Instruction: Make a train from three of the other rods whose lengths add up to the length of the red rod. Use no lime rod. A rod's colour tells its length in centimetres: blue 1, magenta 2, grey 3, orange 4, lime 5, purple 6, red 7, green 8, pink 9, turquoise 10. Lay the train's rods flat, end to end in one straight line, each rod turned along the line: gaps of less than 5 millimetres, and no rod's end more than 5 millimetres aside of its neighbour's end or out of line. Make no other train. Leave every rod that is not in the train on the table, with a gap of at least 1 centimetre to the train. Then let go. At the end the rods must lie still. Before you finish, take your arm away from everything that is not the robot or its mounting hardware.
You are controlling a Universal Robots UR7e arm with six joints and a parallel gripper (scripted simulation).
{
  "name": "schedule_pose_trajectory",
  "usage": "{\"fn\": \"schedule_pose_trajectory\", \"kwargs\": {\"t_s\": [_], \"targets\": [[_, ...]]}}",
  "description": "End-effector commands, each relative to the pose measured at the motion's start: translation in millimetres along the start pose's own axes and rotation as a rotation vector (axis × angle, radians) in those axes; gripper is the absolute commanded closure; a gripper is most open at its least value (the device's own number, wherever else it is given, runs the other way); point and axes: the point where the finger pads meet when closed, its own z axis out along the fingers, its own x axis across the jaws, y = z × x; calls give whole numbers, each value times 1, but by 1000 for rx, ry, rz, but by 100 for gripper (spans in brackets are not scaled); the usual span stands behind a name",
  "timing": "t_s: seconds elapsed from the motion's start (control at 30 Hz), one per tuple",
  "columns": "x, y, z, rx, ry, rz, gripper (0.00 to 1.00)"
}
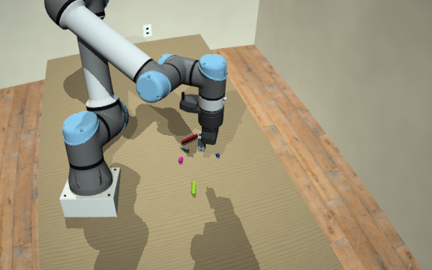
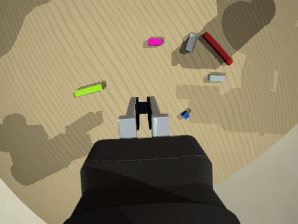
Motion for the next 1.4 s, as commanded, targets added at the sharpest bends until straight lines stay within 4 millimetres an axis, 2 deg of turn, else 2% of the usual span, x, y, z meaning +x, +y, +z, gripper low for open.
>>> {"fn": "schedule_pose_trajectory", "kwargs": {"t_s": [0.0,0.27,0.53,1.0,1.07,1.37], "targets": [[1,-1,1,1,1,21,76],[1,-1,1,2,1,21,76],[1,-2,9,5,1,20,76],[2,-2,65,5,2,20,76],[2,-2,65,5,2,20,76],[2,-3,88,5,1,20,76]]}}
